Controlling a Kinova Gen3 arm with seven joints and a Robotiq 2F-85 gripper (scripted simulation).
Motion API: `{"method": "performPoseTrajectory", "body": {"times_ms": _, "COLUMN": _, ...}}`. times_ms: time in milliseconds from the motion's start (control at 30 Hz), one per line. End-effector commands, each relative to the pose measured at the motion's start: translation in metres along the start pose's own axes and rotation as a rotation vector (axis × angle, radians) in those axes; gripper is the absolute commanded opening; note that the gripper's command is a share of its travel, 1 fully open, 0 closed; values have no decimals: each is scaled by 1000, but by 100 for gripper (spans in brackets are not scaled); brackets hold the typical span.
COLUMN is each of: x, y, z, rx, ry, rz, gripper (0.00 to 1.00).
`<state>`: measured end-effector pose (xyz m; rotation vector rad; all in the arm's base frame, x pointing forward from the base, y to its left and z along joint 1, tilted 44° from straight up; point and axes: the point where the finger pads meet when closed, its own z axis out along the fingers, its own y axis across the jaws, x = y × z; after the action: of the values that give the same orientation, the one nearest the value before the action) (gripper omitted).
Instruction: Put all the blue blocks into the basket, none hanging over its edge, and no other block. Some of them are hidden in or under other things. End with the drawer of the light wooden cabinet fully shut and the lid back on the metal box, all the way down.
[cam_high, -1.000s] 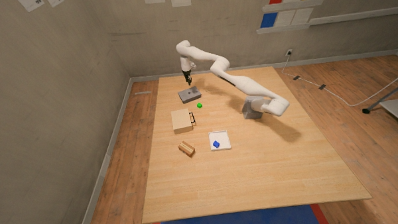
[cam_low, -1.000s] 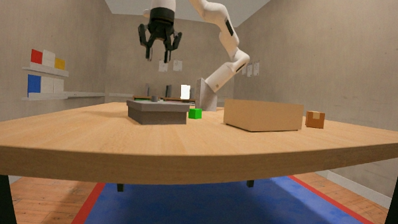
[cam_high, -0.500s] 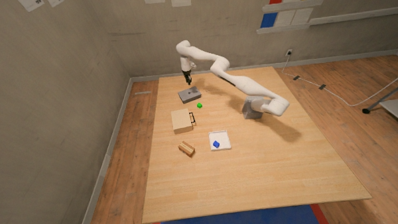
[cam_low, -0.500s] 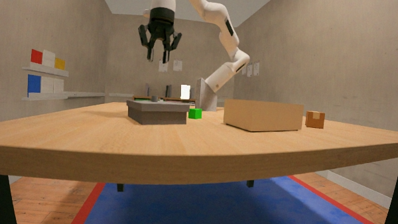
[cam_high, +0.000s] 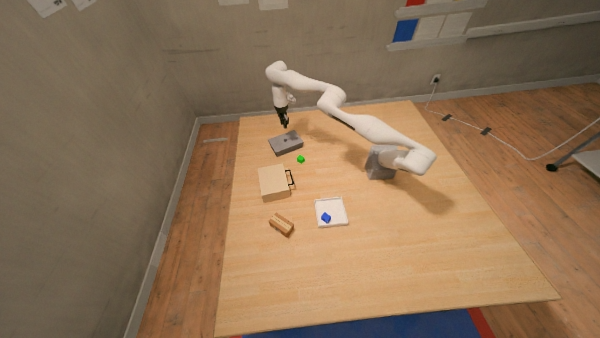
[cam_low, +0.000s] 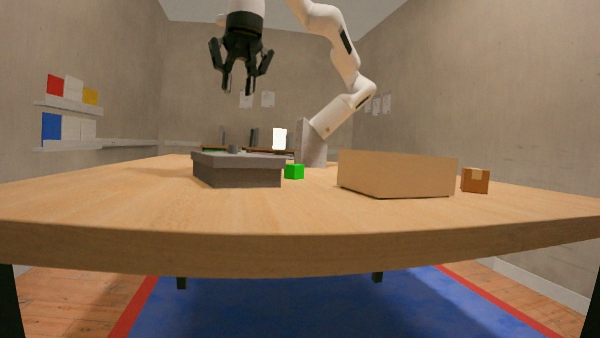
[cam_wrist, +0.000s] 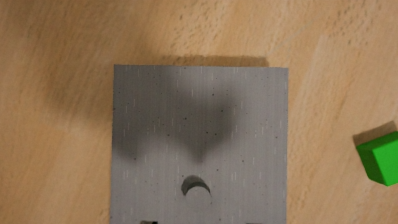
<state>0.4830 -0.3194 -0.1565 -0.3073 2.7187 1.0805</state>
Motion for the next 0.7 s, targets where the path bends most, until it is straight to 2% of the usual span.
{"method": "performPoseTrajectory", "body": {"times_ms": 0, "x": 0, "y": 0, "z": -2, "rx": 2, "ry": -1, "rz": 0, "gripper": 48}}
{"method": "performPoseTrajectory", "body": {"times_ms": 667, "x": 0, "y": -1, "z": 7, "rx": 2, "ry": -1, "rz": 0, "gripper": 48}}
